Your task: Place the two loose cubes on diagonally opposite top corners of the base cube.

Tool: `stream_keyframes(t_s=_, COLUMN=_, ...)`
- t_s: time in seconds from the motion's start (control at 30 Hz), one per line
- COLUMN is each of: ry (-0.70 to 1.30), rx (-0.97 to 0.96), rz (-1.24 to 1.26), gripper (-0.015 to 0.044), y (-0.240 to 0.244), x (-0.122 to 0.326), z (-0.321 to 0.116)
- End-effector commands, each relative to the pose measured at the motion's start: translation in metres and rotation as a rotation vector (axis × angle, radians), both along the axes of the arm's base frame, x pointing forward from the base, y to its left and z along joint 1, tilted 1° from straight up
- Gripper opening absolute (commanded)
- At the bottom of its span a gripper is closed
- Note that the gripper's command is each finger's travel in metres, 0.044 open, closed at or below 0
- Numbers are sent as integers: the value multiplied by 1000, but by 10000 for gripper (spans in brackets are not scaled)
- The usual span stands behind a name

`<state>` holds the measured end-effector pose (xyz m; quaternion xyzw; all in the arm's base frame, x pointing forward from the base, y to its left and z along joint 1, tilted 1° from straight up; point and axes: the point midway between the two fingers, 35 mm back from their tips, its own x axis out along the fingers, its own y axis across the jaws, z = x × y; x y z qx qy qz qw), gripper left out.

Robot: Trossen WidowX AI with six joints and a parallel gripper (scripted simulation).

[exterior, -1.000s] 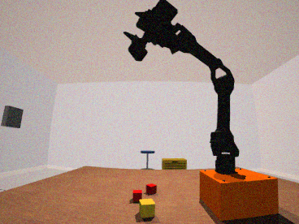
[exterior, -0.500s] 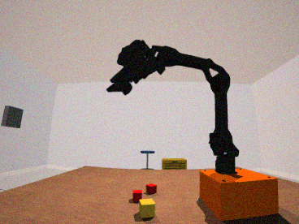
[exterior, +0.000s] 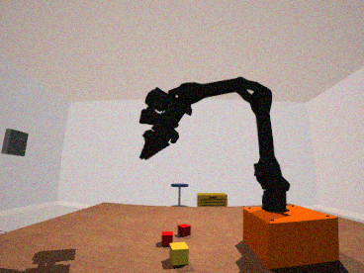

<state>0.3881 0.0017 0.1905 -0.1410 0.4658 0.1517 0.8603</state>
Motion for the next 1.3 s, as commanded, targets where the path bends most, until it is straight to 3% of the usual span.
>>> stream_keyframes(t_s=0.0, ry=79, rx=-70, rz=12, gripper=265, y=-28, x=-11, z=-26)
stream_keyframes(t_s=0.67, ry=517, rx=-203, rz=187, gripper=265, y=-131, x=-110, z=-131)
stream_keyframes(t_s=0.8, ry=520, rx=-203, rz=190, gripper=265, y=-132, x=-111, z=-134)
stream_keyframes(t_s=1.0, ry=521, rx=-203, rz=190, gripper=265, y=-133, x=-111, z=-192)
stream_keyframes(t_s=1.27, ry=521, rx=-202, rz=190, gripper=265, y=-133, x=-111, z=-202)
